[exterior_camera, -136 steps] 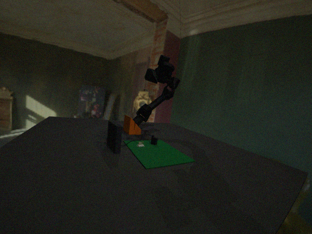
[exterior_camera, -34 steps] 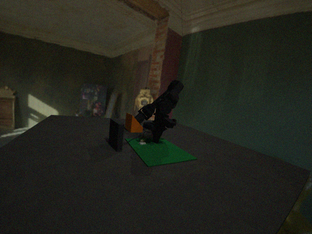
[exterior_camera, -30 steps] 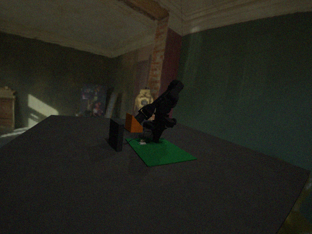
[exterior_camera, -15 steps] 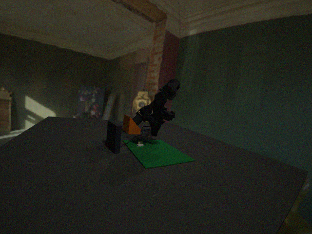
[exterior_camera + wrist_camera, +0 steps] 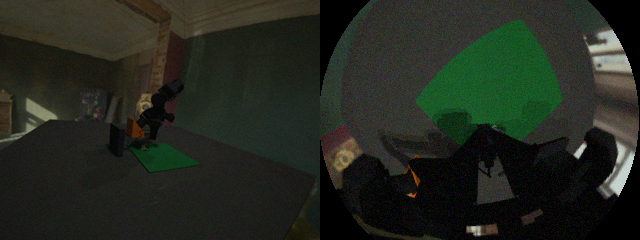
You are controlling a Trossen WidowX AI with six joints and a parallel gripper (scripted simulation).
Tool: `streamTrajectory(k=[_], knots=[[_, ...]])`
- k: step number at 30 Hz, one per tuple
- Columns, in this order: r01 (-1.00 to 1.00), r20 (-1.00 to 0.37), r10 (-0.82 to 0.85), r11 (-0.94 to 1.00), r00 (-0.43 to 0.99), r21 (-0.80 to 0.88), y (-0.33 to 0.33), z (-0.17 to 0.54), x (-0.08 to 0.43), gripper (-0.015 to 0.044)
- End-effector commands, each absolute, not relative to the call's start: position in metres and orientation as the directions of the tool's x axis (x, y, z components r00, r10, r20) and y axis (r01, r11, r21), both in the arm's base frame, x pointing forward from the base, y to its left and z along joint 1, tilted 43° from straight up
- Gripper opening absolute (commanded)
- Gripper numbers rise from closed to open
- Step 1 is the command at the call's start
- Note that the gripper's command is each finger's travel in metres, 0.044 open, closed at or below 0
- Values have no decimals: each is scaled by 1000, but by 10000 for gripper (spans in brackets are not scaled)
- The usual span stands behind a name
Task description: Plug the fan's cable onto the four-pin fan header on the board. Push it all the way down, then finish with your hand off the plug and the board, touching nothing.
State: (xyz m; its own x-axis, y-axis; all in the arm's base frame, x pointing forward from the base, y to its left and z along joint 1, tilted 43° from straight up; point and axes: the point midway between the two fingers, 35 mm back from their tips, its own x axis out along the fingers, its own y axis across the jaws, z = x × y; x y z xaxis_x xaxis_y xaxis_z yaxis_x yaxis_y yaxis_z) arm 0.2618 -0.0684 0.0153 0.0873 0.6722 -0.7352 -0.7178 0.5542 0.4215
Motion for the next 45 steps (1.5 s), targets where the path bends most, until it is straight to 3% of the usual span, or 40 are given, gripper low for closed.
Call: streamTrajectory(k=[1,19,45], knots=[[-819,-739,667,471,89,327,-78,8,263,0],[-996,-739,668,69,89,-58,-107,-21,259,0],[-996,-738,668,58,89,-67,-103,-16,259,0]])
